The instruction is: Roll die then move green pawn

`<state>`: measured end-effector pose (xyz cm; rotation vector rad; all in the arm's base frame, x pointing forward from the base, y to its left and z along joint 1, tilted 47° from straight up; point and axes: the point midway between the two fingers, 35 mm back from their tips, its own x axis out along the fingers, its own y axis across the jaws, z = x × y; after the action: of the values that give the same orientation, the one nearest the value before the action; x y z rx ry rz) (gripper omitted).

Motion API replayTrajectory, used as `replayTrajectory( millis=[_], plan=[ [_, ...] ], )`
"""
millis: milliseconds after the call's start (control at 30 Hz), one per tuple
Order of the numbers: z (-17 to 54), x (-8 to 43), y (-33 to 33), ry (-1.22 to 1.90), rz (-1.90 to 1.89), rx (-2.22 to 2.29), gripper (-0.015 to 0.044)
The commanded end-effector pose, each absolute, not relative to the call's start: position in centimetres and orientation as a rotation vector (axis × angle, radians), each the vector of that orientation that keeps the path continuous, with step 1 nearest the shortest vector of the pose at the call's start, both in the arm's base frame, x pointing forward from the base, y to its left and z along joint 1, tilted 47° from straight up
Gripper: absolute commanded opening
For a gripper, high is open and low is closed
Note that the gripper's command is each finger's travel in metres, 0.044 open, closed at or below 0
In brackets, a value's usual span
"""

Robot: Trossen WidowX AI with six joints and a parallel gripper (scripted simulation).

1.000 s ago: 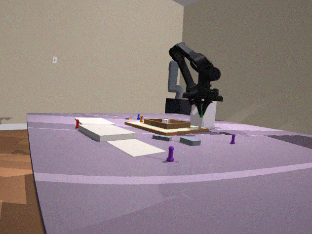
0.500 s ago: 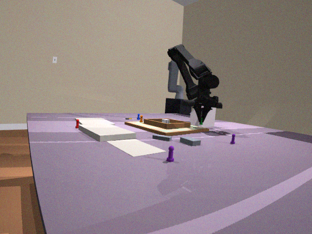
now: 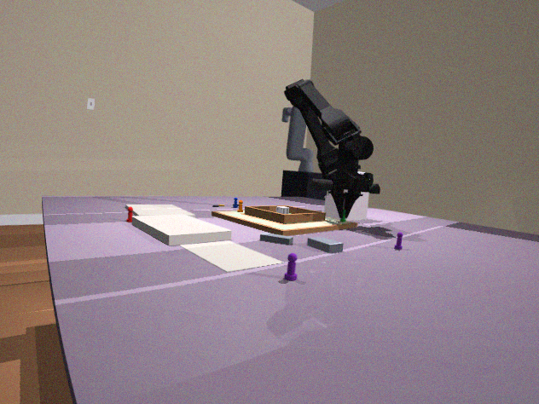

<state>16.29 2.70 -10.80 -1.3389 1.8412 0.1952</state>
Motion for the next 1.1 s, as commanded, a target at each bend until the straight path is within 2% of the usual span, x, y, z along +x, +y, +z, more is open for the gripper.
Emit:
replayTrajectory(
  millis=[0, 233, 467, 600, 900, 1067],
  plan=[
    [-10.8, 16.3, 2.8, 1.840, 0.195, -1.338, 0.0079],
    [-10.6, 16.4, 3.0, 1.840, 0.196, -1.339, 0.0262],
    [-7.4, 16.7, 6.4, 1.843, 0.200, -1.347, 0.0440],
    [-6.5, 16.9, 6.4, 1.833, 0.133, -1.298, 0.0440],
    [4.9, 17.5, 4.7, 1.577, -0.635, -0.646, 0.0440],
    [6.0, 17.4, 4.4, 1.540, -0.703, -0.579, 0.0440]
  ],
)
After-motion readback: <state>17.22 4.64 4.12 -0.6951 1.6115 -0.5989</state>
